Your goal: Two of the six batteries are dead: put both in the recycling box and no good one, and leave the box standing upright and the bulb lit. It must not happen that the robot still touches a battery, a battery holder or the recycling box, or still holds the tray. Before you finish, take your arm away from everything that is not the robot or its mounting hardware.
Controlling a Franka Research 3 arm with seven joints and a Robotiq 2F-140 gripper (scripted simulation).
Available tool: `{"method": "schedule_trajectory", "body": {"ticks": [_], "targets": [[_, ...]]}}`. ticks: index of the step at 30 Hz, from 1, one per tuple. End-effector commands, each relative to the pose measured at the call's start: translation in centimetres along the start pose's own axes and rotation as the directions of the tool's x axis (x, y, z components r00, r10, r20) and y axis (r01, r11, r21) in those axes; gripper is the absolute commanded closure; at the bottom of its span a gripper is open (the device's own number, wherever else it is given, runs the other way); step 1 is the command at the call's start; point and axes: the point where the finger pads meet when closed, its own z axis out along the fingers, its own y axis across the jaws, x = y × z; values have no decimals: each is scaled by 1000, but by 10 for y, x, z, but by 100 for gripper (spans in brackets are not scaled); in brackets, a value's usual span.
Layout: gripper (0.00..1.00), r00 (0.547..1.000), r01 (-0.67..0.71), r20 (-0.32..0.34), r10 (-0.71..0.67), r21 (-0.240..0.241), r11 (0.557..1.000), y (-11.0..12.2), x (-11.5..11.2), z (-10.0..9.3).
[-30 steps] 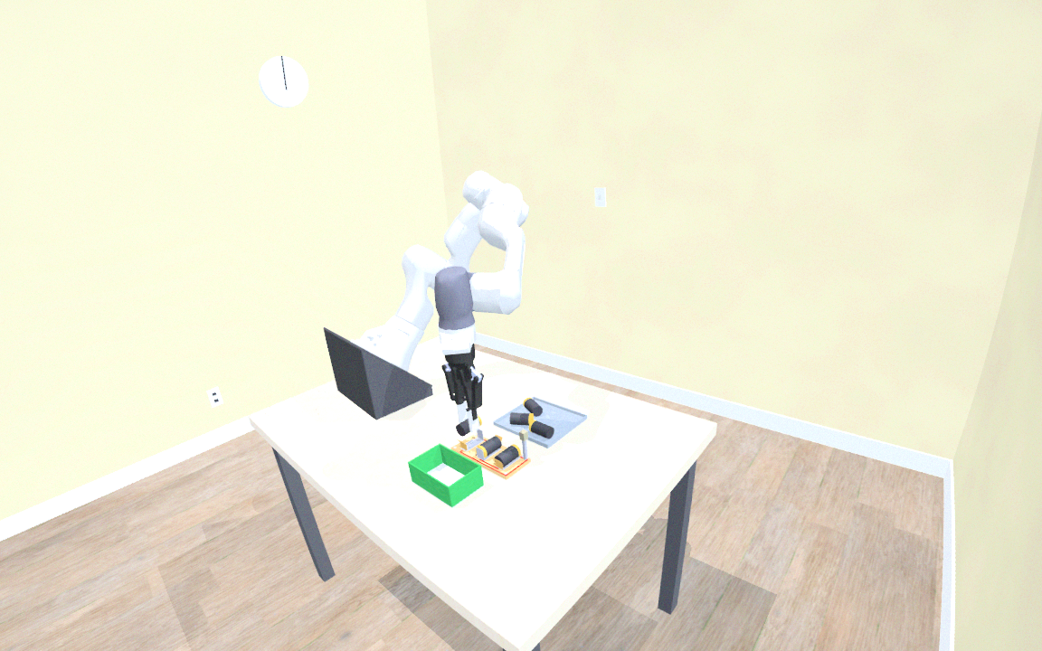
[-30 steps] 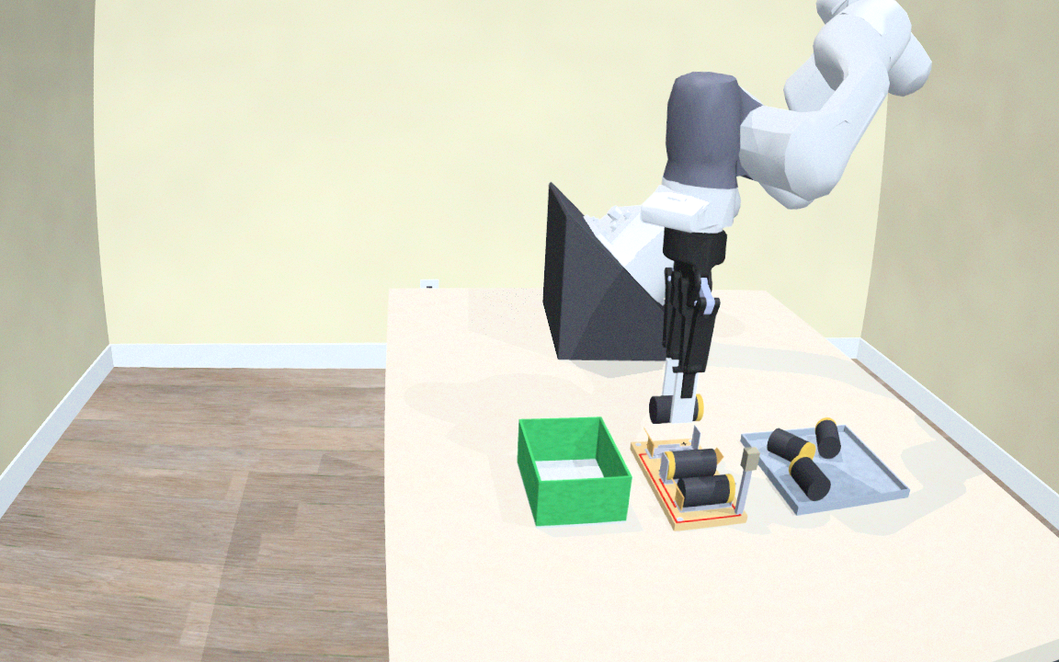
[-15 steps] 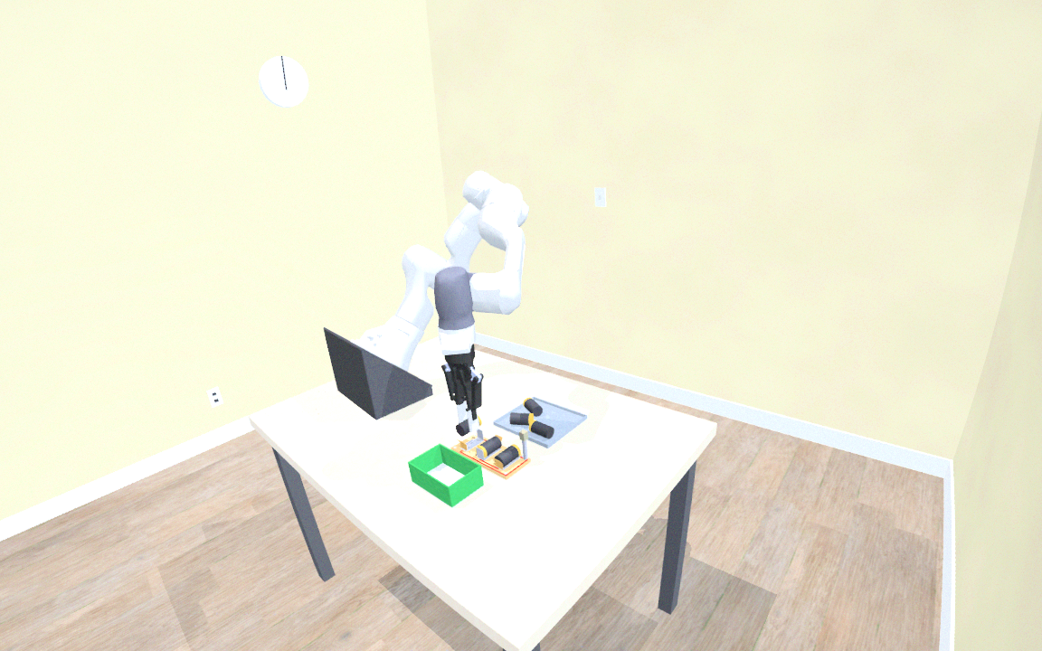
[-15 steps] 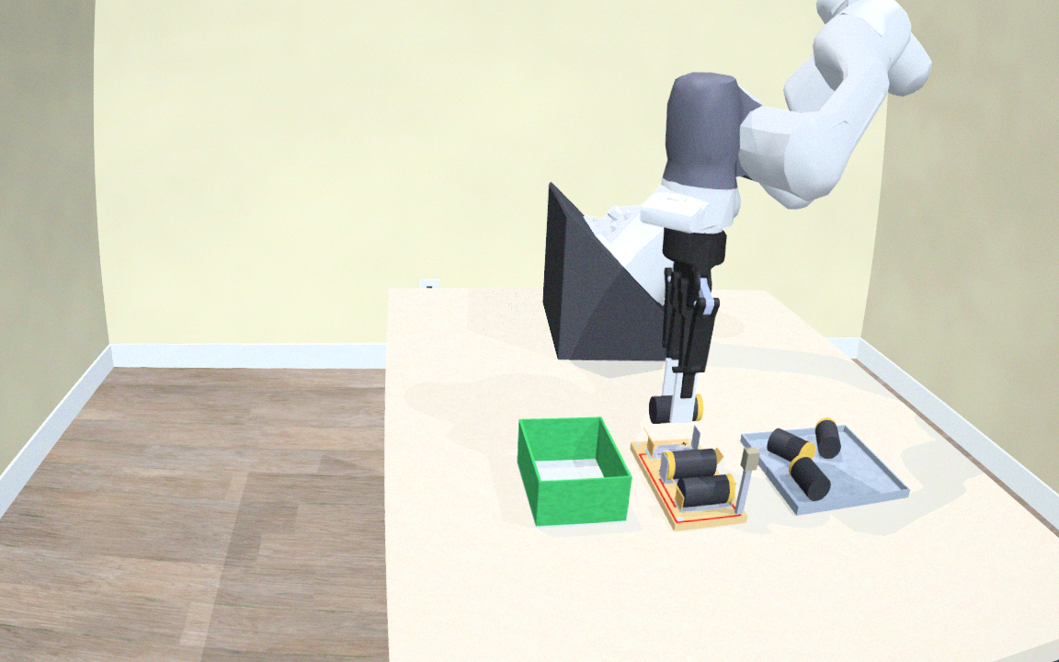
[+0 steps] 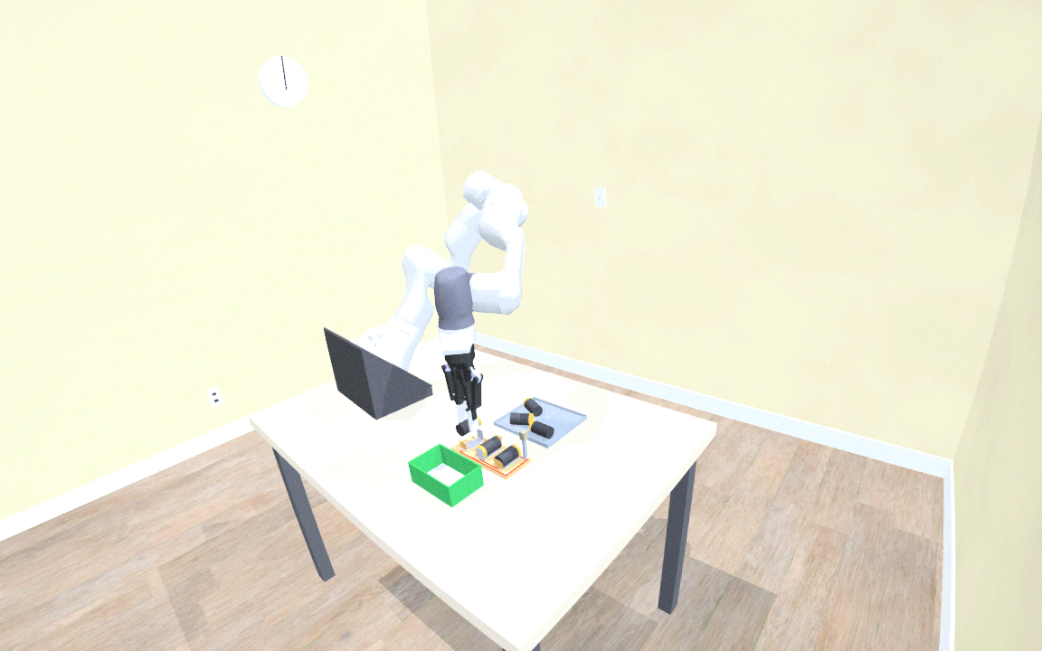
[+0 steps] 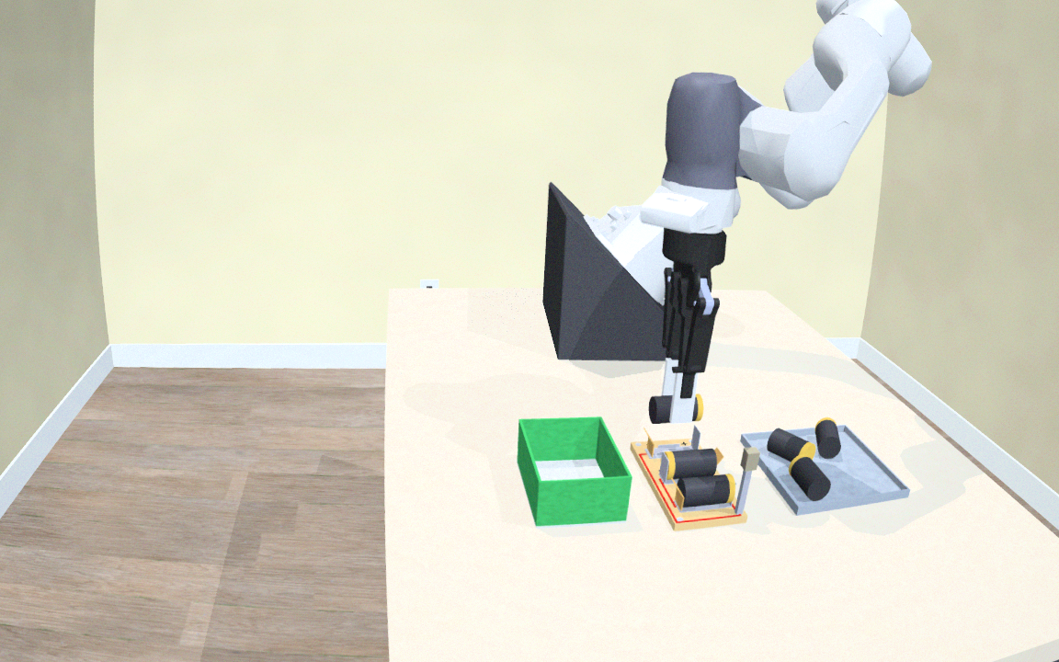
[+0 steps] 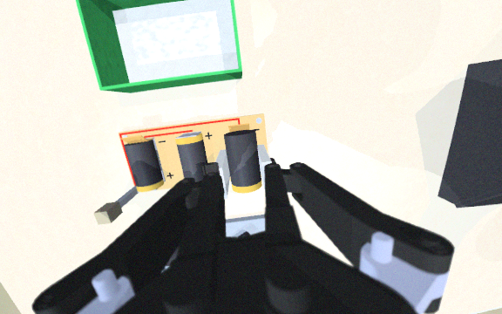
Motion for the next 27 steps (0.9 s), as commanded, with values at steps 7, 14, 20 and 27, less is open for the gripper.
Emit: {"method": "schedule_trajectory", "body": {"ticks": [7, 14, 20, 27], "targets": [[84, 1000, -3, -2, 3, 5, 1000, -1, 0, -1], [84, 1000, -3, -2, 3, 5, 1000, -1, 0, -1], [84, 1000, -3, -2, 3, 5, 1000, -1, 0, -1], [84, 1000, -3, -2, 3, 5, 1000, -1, 0, 11]]}}
